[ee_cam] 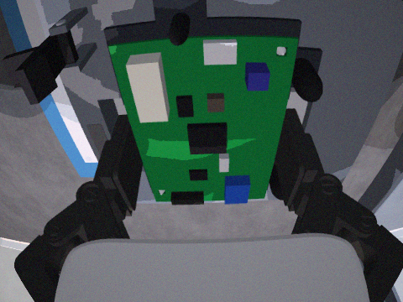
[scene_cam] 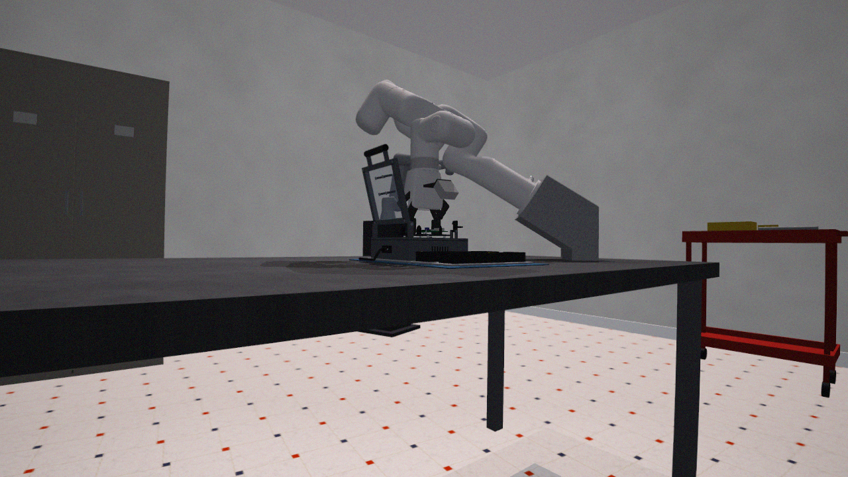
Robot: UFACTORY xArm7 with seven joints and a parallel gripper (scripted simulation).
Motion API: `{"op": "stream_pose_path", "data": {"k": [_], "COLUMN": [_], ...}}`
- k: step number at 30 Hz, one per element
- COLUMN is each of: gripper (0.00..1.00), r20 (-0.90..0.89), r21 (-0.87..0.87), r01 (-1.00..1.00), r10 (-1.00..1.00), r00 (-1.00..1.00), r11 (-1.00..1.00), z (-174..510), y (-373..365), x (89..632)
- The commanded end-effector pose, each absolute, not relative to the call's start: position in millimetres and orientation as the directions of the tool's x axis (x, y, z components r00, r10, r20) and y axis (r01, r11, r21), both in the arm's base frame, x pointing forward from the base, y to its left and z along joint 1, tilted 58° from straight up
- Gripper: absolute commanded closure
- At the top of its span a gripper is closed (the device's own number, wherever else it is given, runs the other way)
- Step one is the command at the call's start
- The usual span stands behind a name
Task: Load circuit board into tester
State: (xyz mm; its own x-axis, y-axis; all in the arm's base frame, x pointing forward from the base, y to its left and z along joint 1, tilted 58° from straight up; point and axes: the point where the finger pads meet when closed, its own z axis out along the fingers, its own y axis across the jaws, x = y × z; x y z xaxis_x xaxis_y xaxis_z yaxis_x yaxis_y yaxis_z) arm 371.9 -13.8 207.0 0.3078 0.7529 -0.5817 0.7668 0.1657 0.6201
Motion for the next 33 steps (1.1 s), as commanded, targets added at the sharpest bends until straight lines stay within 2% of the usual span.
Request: {"op": "stream_pose_path", "data": {"k": [1,33], "gripper": [0.21,0.21], "r20": [-0.581,-0.581], "r21": [0.622,0.622], "r01": [0.765,0.765], "r10": [0.754,0.754], "r00": [0.307,0.307], "r11": [0.167,0.167], "z": [207.7,206.0], "y": [-12.5,-14.5], "x": [372.7,374.4]}}
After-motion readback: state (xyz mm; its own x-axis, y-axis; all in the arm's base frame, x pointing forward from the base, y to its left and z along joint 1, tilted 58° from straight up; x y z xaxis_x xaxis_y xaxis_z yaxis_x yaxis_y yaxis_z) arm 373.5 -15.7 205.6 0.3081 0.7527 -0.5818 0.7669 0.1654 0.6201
